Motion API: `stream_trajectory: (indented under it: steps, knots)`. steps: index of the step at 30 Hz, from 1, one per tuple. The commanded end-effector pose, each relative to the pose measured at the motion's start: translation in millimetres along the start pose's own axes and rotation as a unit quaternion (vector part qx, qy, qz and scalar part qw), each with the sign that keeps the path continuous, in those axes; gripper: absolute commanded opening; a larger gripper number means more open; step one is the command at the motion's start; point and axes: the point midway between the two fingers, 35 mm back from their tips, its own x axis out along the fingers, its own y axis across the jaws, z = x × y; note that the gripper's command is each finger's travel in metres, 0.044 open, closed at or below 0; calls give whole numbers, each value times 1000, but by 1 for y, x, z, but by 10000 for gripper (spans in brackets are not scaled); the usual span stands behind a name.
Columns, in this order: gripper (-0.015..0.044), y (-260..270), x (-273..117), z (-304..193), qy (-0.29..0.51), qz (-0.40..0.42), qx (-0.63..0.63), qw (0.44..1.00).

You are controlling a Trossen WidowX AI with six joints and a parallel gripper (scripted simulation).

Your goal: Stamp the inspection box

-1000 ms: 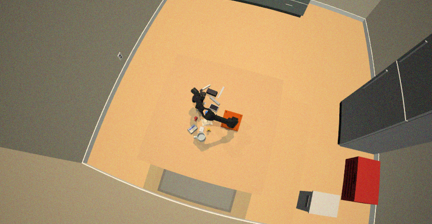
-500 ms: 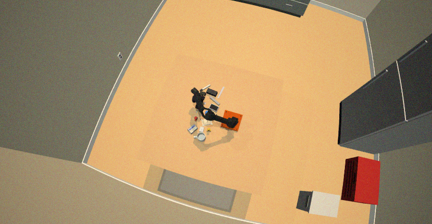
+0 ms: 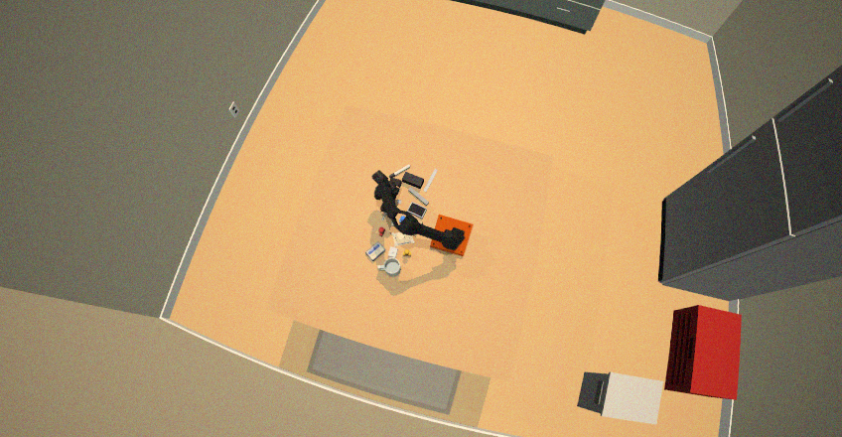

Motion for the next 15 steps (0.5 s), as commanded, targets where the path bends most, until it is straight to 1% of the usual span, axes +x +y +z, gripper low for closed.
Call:
stream_trajectory:
  steps: [1,15]
  knots:
    - [0,-1,-4,2,-1,-2,-3,1000]
    - [0,-1,-10,2,-1,-3,-3,1000]
